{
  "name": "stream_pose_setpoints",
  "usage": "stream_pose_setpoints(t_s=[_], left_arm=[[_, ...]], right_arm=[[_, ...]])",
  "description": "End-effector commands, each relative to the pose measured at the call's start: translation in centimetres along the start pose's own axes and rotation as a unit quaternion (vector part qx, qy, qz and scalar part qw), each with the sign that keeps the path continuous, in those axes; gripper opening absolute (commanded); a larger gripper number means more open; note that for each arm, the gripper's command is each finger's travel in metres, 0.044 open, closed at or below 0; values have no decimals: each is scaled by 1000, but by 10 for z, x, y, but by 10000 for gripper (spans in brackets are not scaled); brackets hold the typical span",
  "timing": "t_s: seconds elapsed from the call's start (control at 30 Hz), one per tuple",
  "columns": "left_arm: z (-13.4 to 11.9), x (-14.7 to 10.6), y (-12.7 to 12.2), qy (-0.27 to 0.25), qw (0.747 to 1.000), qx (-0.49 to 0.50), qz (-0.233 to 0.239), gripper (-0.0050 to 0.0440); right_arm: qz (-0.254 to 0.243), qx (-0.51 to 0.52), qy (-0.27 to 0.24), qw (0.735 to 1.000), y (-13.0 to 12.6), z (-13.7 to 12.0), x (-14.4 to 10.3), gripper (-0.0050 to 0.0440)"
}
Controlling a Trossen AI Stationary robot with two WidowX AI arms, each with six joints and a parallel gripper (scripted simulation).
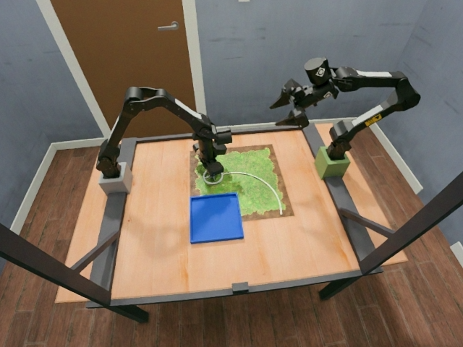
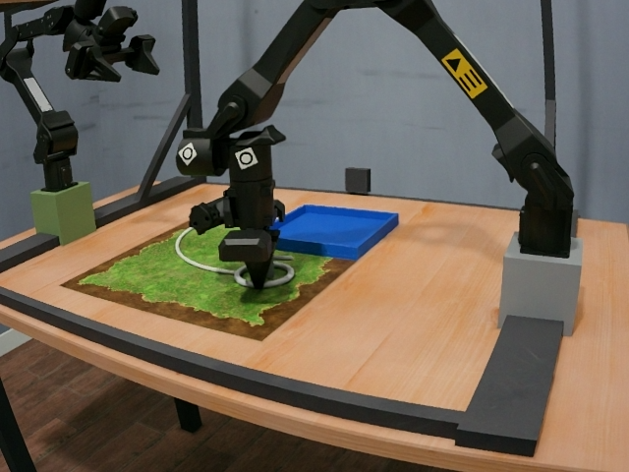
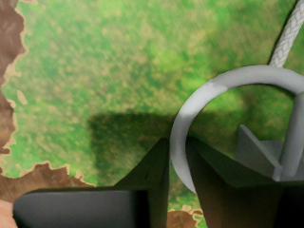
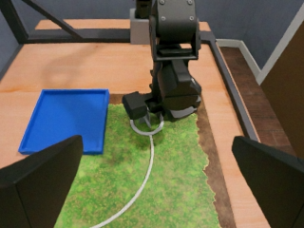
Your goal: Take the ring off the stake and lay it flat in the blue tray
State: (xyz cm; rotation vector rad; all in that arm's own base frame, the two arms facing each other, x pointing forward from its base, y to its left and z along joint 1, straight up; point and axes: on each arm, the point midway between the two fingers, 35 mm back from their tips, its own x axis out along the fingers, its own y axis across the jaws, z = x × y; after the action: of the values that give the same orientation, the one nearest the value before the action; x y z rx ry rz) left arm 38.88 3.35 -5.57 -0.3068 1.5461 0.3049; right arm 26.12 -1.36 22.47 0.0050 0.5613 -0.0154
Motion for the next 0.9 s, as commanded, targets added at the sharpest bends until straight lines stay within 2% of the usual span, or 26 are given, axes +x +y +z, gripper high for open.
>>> stream_pose_setpoints(t_s=[0.0,0.17,0.4,0.5,0.67,0.87], left_arm=[[5,-7,-1,-12,1000,-2,-3,25],[5,-7,-1,-12,1000,-2,-3,0],[2,-8,1,-8,1000,-4,-2,-2],[0,-20,-1,-13,1000,-2,-4,-3],[-1,-21,-1,-14,1000,-1,-4,-5],[1,-17,-2,-11,1000,-1,-3,-50]], right_arm=[[-1,0,-9,1000,0,6,-4,440],[-1,0,-9,1000,0,6,-4,440],[-1,0,-9,1000,0,6,-4,440],[-1,0,-9,1000,0,6,-4,440],[-1,0,-9,1000,0,6,-4,440],[-1,0,-9,1000,0,6,-4,440]])
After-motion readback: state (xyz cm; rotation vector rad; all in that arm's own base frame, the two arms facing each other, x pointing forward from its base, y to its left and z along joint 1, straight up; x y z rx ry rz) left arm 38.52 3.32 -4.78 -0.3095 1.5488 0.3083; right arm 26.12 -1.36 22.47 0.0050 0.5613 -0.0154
